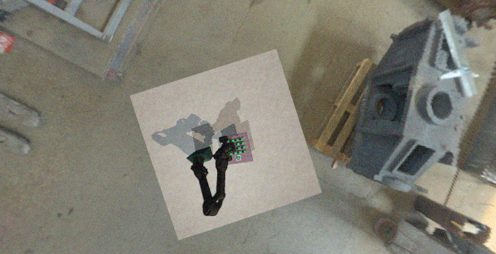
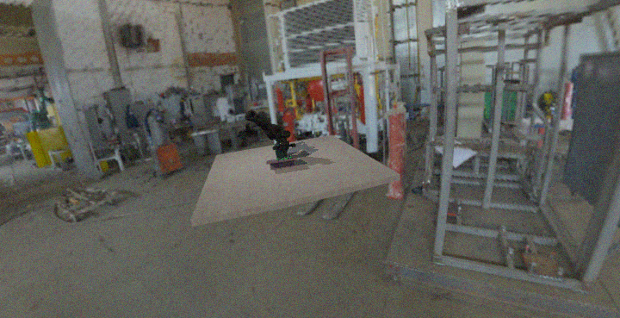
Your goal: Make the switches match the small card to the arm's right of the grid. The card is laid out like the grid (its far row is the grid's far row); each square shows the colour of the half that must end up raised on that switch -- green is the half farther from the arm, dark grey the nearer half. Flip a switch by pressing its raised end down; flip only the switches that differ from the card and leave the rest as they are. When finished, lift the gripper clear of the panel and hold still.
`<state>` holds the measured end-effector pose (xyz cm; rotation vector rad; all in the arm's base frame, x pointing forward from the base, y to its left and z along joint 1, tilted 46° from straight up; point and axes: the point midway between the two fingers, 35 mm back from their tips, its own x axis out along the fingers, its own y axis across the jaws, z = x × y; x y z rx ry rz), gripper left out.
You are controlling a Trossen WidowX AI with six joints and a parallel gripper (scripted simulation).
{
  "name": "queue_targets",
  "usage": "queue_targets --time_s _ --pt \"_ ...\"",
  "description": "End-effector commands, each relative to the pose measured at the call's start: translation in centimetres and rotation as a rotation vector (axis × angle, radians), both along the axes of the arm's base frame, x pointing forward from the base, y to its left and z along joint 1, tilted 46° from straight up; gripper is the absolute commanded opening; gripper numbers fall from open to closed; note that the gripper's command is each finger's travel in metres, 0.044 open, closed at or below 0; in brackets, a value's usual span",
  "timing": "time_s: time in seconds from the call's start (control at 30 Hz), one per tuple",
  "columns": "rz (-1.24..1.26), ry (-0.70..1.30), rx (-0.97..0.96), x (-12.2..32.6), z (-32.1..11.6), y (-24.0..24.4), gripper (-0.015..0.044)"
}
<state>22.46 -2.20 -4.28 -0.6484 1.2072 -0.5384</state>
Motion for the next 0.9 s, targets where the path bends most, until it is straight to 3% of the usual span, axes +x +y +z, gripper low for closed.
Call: queue_targets --time_s 0.0,0.17,0.33,0.53,0.73,0.87 --pt "0.005 0.002 -0.005 0.0 0.0 -0.1 0.0000" --pt "0.003 -0.001 0.002 -0.2 0.4 0.6 0.0000" --pt "0.022 -0.014 -0.002 -1.9 4.0 4.3 0.0000" --pt "0.023 -0.015 -0.002 -2.0 4.2 4.4 0.0000" --pt "0.023 -0.017 -0.003 2.4 7.0 4.7 0.0000" --pt "0.023 -0.017 -0.003 2.6 7.1 4.7 0.0000"
